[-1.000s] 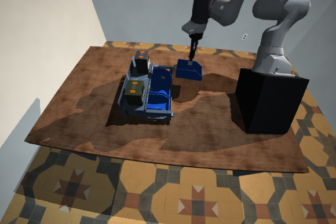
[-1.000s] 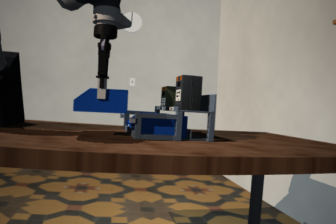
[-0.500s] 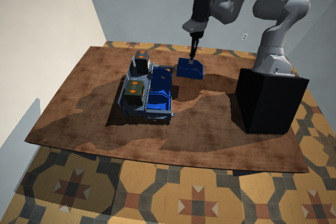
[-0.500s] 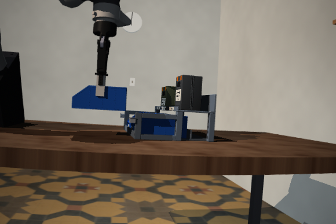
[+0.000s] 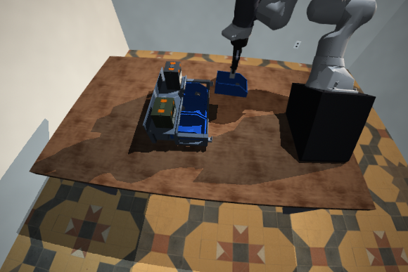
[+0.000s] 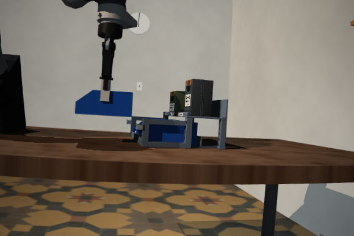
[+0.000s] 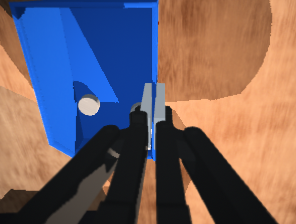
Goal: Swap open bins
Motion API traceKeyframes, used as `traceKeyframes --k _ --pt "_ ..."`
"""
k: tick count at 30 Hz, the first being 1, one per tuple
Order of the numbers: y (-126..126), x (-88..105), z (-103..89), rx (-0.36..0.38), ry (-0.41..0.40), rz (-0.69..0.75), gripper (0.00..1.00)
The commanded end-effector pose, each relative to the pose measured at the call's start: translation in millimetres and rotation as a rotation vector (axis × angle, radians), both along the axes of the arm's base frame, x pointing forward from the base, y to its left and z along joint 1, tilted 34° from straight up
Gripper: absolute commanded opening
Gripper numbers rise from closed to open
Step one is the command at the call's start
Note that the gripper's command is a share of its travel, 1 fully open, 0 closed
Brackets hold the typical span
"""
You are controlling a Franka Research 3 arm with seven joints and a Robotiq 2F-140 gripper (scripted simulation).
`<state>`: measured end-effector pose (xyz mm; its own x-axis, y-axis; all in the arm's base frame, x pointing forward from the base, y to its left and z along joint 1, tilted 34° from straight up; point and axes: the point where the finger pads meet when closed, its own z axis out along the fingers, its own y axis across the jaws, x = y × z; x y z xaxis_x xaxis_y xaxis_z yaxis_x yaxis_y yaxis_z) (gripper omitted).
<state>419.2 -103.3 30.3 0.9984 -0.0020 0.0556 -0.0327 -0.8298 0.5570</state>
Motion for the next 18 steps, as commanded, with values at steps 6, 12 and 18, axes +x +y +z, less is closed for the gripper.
traceKeyframes --k 6,12,18 --pt "46.8 -8.1 -31.7 -0.002 0.032 0.043 0.0" --pt "71.8 -12.0 -48.5 -0.003 0.05 0.07 0.0" --pt "83.2 -13.8 -56.2 -0.004 0.058 0.082 0.0"
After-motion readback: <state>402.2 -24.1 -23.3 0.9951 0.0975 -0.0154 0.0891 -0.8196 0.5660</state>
